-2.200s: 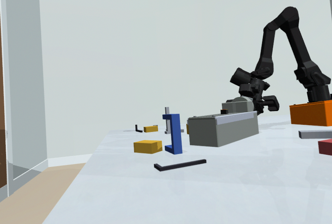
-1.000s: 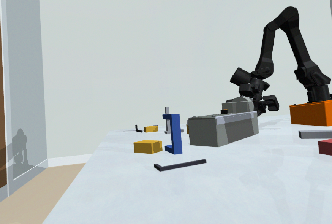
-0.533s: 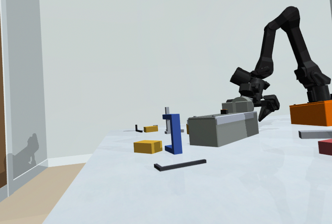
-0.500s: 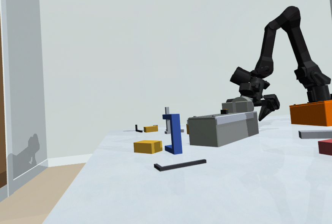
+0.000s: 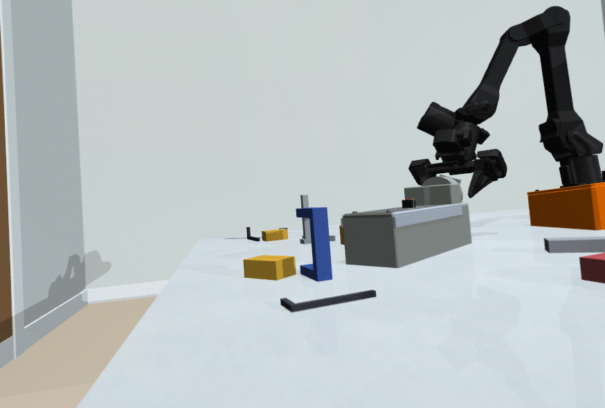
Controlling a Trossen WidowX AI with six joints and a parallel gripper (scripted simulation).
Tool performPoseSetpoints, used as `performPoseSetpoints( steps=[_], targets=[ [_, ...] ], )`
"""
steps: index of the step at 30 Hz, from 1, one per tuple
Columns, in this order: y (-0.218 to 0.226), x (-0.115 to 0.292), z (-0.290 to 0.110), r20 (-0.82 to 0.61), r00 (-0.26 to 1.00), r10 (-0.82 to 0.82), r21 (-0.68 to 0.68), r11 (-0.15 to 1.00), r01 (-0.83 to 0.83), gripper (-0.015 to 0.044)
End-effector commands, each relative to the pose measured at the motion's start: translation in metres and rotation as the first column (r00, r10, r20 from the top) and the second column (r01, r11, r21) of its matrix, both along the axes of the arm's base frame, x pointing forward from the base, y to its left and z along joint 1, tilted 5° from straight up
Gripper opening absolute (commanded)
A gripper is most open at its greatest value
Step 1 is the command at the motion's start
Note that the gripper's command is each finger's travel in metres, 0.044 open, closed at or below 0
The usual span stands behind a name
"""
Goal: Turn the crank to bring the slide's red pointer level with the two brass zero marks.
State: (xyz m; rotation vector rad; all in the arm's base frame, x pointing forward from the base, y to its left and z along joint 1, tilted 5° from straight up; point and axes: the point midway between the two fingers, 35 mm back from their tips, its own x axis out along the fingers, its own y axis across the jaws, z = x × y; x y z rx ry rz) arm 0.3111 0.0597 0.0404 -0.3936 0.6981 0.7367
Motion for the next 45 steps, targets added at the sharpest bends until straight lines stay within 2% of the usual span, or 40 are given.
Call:
performPoseSetpoints(
  steps=[1,13,16,24,39,45],
  targets=[
    [0.0,0.003,0.015,0.005,1.0,-0.005,0.0,1.0,0.005,0.044],
    [0.007,-0.008,0.112,0.002,1.0,0.0,0.001,1.0,0.0,0.044],
    [0.009,-0.007,0.114,-0.009,1.0,-0.012,0.0,1.0,0.012,0.044],
    [0.038,0.018,0.113,-0.101,0.98,-0.172,-0.017,0.985,0.171,0.044],
    [0.116,0.049,0.118,-0.147,0.867,-0.476,-0.002,0.877,0.481,0.044],
    [0.12,0.052,0.1,-0.146,0.86,-0.488,0.002,0.87,0.494,0.044]
  ],
)
